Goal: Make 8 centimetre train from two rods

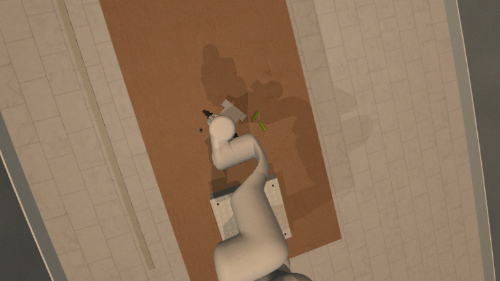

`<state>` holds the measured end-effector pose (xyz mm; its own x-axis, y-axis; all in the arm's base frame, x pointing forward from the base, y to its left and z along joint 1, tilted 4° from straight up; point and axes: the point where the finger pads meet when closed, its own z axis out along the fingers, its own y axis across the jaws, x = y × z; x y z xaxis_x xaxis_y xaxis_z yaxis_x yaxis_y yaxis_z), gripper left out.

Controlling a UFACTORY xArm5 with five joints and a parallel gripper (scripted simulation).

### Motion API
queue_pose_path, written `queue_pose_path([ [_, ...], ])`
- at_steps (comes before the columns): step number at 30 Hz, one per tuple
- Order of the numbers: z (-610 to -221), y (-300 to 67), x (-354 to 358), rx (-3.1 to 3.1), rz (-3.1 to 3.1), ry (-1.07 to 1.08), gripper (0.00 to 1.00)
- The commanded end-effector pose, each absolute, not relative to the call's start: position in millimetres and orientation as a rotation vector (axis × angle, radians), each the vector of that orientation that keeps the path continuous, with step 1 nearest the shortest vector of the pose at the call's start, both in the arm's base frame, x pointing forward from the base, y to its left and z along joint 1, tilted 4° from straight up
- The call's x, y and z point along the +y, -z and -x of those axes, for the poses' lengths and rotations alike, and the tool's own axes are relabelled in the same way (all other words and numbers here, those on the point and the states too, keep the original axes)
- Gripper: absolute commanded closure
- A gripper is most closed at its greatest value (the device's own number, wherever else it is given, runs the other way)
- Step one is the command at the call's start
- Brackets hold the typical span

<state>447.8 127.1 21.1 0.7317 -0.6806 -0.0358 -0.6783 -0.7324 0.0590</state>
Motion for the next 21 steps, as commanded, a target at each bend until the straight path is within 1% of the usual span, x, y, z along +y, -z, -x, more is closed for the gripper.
queue_pose_path([
  [1, -449.2, -22.5, 127.5, -1.133, -2.887, 0.08, 0.0],
  [8, -449.2, -21.5, 127.3, -1.062, -2.915, 0.082, 0.0],
  [21, -448.9, -13.7, 125.5, -0.444, -3.082, 0.093, 0.0],
])
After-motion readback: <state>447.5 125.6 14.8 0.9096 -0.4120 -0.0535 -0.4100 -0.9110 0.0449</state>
